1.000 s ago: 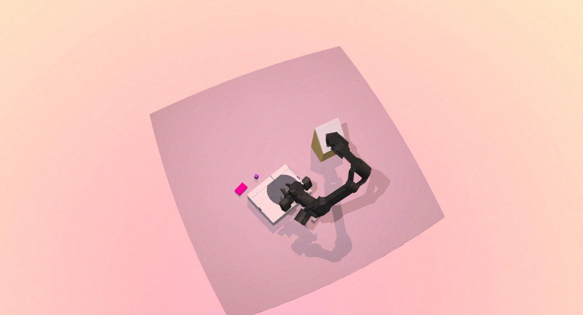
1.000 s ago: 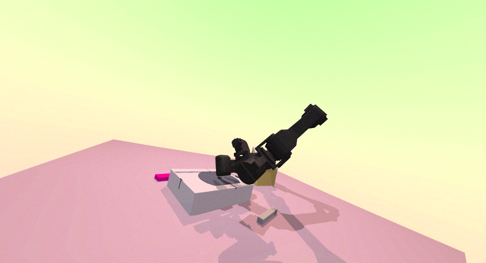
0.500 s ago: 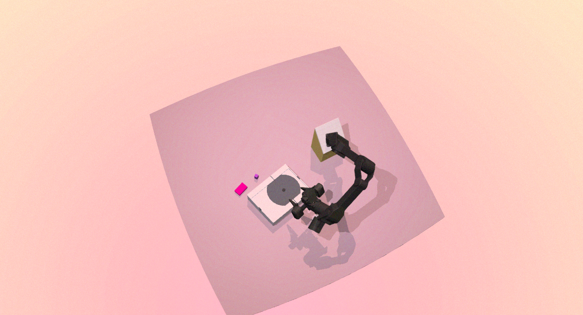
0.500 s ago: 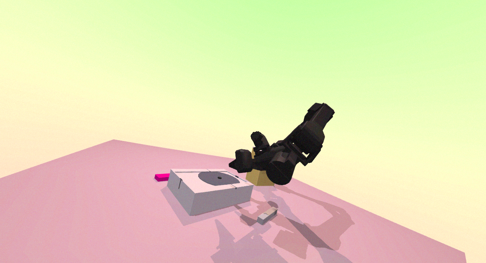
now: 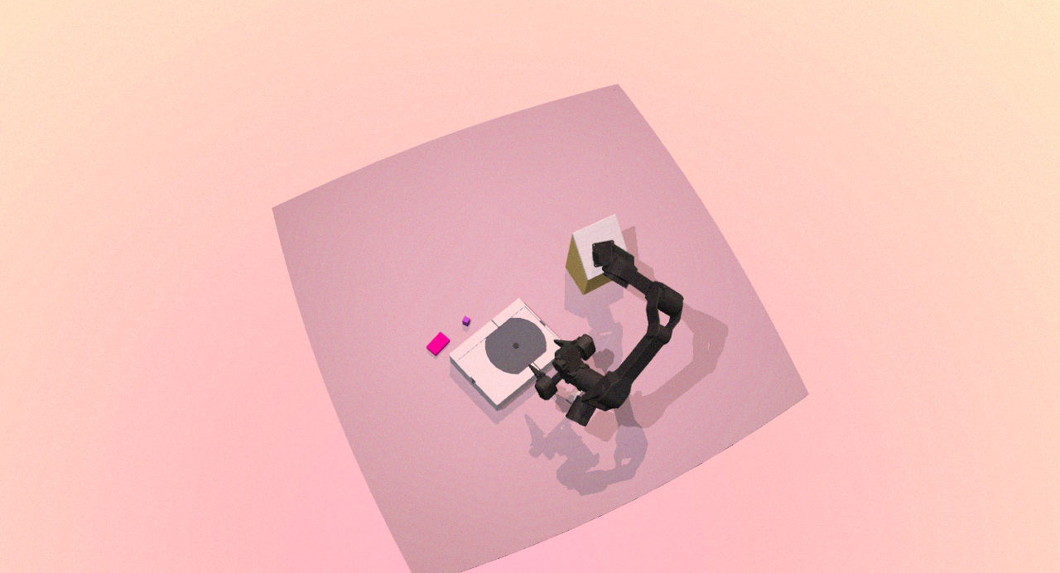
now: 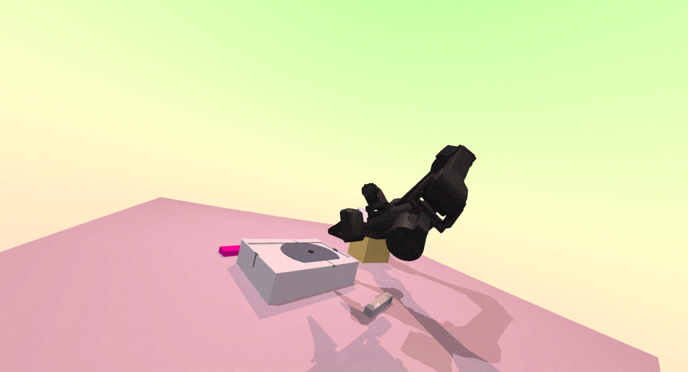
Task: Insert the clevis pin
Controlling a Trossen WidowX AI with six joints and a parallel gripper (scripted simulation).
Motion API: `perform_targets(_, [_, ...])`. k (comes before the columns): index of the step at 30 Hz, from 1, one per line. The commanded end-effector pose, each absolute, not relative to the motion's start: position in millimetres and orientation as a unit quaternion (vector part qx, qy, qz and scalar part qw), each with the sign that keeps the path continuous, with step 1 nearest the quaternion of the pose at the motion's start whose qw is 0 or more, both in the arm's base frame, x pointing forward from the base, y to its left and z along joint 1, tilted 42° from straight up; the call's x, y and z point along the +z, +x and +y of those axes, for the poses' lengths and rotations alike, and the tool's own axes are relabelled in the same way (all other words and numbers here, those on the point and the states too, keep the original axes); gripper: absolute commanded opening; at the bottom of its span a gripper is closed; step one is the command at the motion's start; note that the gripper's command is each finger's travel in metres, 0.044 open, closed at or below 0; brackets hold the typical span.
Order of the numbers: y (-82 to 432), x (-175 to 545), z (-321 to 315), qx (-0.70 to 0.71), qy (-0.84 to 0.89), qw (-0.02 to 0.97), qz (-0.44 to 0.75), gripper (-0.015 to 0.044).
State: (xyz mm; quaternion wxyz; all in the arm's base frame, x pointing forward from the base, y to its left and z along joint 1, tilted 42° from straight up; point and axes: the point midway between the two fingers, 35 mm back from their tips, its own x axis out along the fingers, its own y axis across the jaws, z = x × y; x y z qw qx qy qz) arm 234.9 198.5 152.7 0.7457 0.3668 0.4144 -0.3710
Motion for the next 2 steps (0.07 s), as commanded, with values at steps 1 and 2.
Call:
perform_targets(1, [234.9, 153.7, 198.1, -0.372, 0.368, 0.746, 0.412, 0.0440])
perform_targets(2, [234.9, 153.7, 198.1, -0.372, 0.368, 0.746, 0.412, 0.0440])
